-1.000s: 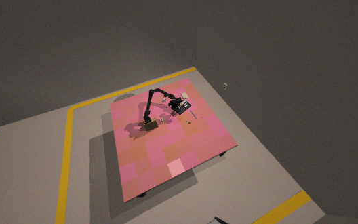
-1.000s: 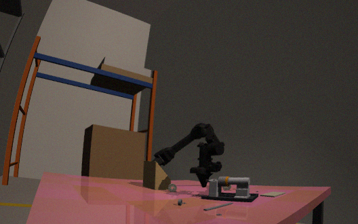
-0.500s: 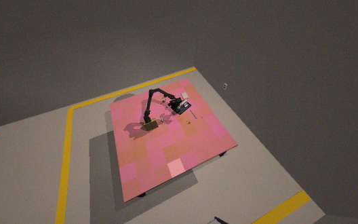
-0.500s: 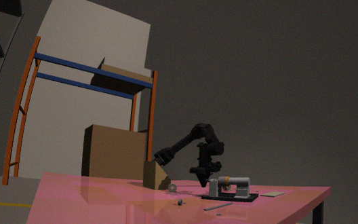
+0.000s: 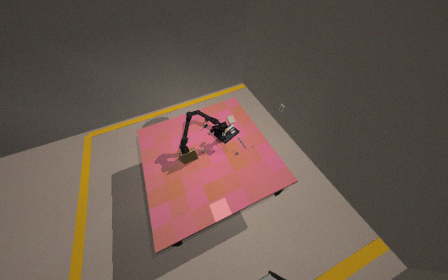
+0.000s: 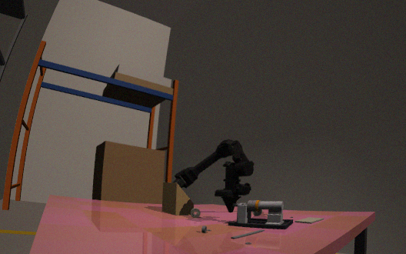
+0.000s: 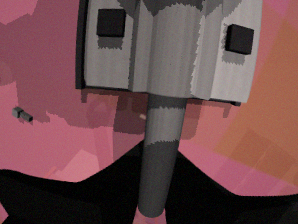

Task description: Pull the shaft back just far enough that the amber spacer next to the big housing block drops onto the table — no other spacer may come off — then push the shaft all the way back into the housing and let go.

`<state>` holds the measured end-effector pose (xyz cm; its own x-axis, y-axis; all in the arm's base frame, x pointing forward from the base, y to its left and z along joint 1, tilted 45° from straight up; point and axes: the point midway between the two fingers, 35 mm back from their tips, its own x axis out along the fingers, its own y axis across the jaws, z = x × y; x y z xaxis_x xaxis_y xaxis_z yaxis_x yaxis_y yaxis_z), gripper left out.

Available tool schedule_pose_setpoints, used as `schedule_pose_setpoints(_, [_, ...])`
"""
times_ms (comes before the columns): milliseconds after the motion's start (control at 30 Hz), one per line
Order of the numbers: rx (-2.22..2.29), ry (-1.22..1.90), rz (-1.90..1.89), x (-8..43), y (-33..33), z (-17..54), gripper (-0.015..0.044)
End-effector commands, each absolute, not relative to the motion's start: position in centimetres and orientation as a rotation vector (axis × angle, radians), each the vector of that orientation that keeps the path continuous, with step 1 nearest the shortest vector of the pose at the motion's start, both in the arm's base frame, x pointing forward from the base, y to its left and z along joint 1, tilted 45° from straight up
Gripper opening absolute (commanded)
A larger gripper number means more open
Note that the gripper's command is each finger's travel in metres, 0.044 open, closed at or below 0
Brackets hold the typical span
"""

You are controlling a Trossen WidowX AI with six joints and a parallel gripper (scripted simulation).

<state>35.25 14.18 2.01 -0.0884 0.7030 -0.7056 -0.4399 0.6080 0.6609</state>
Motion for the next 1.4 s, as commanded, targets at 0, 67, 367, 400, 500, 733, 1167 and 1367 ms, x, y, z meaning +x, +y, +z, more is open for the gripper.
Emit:
schedule_pose_setpoints(0, [0.244,1.355,0.967,35.18,14.08,1.96,0.0])
schedule_pose_setpoints(67, [0.244,1.355,0.967,35.17,14.07,1.95,0.0])
schedule_pose_setpoints(367, [0.244,1.355,0.967,35.09,14.04,1.93,0.0])
schedule_pose_setpoints(400, [0.244,1.355,0.967,35.08,14.04,1.93,0.0])
schedule_pose_setpoints(500, [0.244,1.355,0.967,35.05,14.02,1.92,0.0])
schedule_pose_setpoints(733, [0.244,1.355,0.967,35.0,14.0,1.9,0.0])
schedule_pose_setpoints(1167, [0.244,1.355,0.967,34.88,13.95,1.87,0.0])
schedule_pose_setpoints(1367, [0.244,1.355,0.967,34.83,13.93,1.85,0.0])
